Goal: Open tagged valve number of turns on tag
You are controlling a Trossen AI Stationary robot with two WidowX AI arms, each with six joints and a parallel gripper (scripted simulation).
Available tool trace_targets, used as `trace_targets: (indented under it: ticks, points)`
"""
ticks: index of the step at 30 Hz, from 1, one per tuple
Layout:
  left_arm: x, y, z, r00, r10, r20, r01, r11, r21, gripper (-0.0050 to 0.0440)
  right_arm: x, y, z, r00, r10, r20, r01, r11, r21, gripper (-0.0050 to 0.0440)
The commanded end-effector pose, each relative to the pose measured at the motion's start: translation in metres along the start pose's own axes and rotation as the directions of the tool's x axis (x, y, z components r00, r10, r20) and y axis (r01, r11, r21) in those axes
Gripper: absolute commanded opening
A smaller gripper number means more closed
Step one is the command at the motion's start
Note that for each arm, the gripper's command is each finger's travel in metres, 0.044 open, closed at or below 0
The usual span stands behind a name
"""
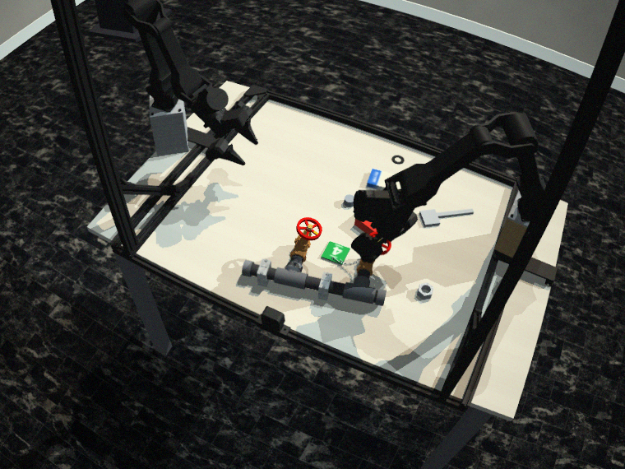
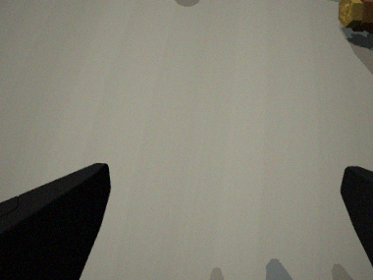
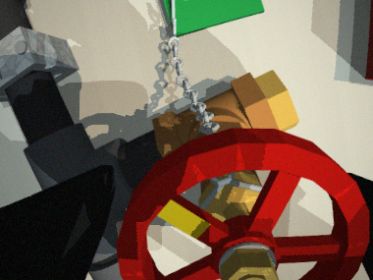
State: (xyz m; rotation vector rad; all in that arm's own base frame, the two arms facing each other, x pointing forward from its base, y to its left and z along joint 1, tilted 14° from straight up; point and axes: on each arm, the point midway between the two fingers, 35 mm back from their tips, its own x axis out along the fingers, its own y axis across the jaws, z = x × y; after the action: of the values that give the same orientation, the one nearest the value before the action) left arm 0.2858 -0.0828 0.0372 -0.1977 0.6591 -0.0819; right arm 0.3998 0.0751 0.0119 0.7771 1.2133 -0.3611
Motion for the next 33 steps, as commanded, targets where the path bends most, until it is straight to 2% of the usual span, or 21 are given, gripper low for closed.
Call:
trace_targets:
  ticks: [1, 4, 11, 19, 22, 26, 28, 30, 33]
  points:
    - [0.0000, 0.0000, 0.0000, 1.000, 0.000, 0.000, 0.000, 1.000, 0.000, 0.0400, 0.0000, 0.0000, 0.0000, 1.000, -0.001, -0.001, 0.001, 0.976, 0.217, 0.0400]
    - [0.0000, 0.0000, 0.0000, 1.000, 0.000, 0.000, 0.000, 1.000, 0.000, 0.0400, 0.0000, 0.0000, 0.0000, 1.000, -0.001, -0.001, 0.001, 0.949, 0.316, 0.0400]
    - [0.0000, 0.0000, 0.0000, 1.000, 0.000, 0.000, 0.000, 1.000, 0.000, 0.0400, 0.0000, 0.0000, 0.0000, 1.000, -0.001, -0.001, 0.001, 0.949, 0.316, 0.0400]
    - [0.0000, 0.0000, 0.0000, 1.000, 0.000, 0.000, 0.000, 1.000, 0.000, 0.0400, 0.0000, 0.0000, 0.0000, 1.000, -0.001, -0.001, 0.001, 0.949, 0.316, 0.0208]
    - [0.0000, 0.0000, 0.0000, 1.000, 0.000, 0.000, 0.000, 1.000, 0.000, 0.0400, 0.0000, 0.0000, 0.0000, 1.000, -0.001, -0.001, 0.001, 0.949, 0.316, 0.0208]
    - [0.0000, 0.0000, 0.0000, 1.000, 0.000, 0.000, 0.000, 1.000, 0.000, 0.0400, 0.0000, 0.0000, 0.0000, 1.000, -0.001, -0.001, 0.001, 0.949, 0.316, 0.0112]
    - [0.0000, 0.0000, 0.0000, 1.000, 0.000, 0.000, 0.000, 1.000, 0.000, 0.0400, 0.0000, 0.0000, 0.0000, 1.000, -0.001, -0.001, 0.001, 0.949, 0.316, 0.0112]
    - [0.0000, 0.0000, 0.0000, 1.000, 0.000, 0.000, 0.000, 1.000, 0.000, 0.0400, 0.0000, 0.0000, 0.0000, 1.000, -0.001, 0.000, 0.001, 0.968, 0.252, 0.0064]
    - [0.0000, 0.0000, 0.0000, 1.000, 0.000, 0.000, 0.000, 1.000, 0.000, 0.0400, 0.0000, 0.0000, 0.0000, 1.000, -0.001, 0.000, 0.001, 1.000, 0.020, 0.0000]
